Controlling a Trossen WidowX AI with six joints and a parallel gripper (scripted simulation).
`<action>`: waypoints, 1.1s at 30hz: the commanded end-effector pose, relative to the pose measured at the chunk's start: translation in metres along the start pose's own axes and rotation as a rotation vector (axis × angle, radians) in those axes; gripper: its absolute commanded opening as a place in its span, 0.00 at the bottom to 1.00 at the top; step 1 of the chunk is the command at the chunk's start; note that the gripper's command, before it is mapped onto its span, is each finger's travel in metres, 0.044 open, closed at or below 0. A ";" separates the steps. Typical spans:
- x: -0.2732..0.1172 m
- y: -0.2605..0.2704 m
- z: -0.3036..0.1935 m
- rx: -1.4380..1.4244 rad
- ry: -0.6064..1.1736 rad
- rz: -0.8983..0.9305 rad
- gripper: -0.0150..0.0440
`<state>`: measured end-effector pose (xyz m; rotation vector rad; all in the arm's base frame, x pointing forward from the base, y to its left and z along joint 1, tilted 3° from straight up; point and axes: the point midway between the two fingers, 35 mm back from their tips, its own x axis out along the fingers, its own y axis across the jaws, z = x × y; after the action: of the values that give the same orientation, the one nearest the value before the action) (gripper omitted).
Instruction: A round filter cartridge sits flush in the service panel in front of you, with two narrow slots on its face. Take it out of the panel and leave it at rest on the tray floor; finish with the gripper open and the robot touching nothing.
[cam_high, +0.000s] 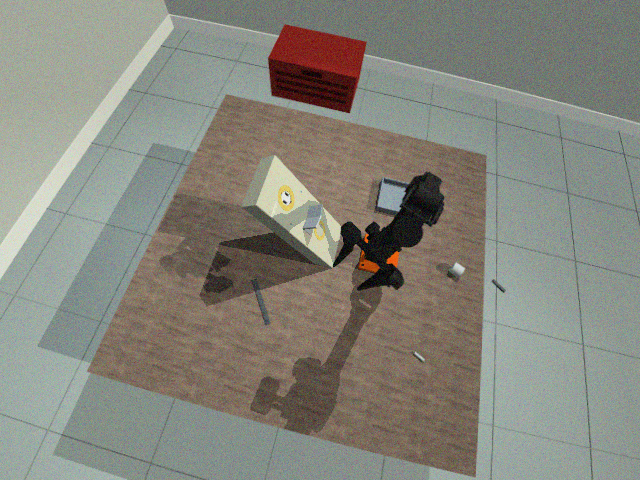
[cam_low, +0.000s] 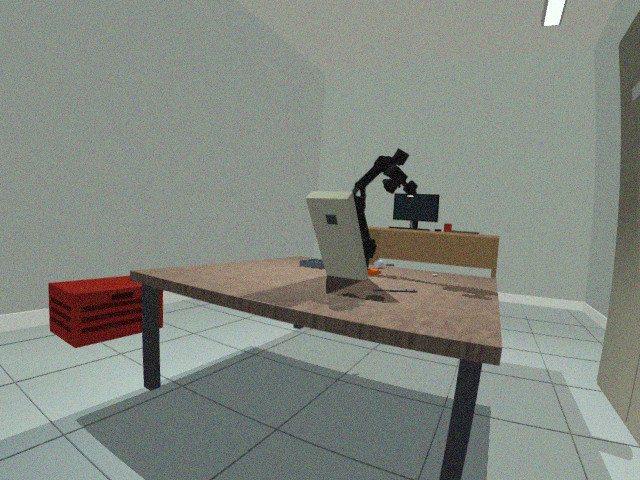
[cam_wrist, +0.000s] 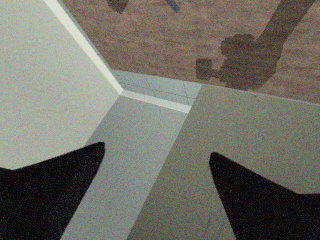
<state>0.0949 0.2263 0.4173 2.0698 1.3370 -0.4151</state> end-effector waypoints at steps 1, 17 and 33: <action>0.001 0.001 0.001 -0.012 -0.002 0.003 0.89; 0.032 0.110 0.095 -1.118 -0.362 0.135 0.43; 0.018 0.165 0.177 -1.821 -0.687 -0.052 0.43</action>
<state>0.2343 0.1324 0.3548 0.8304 0.7925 0.0782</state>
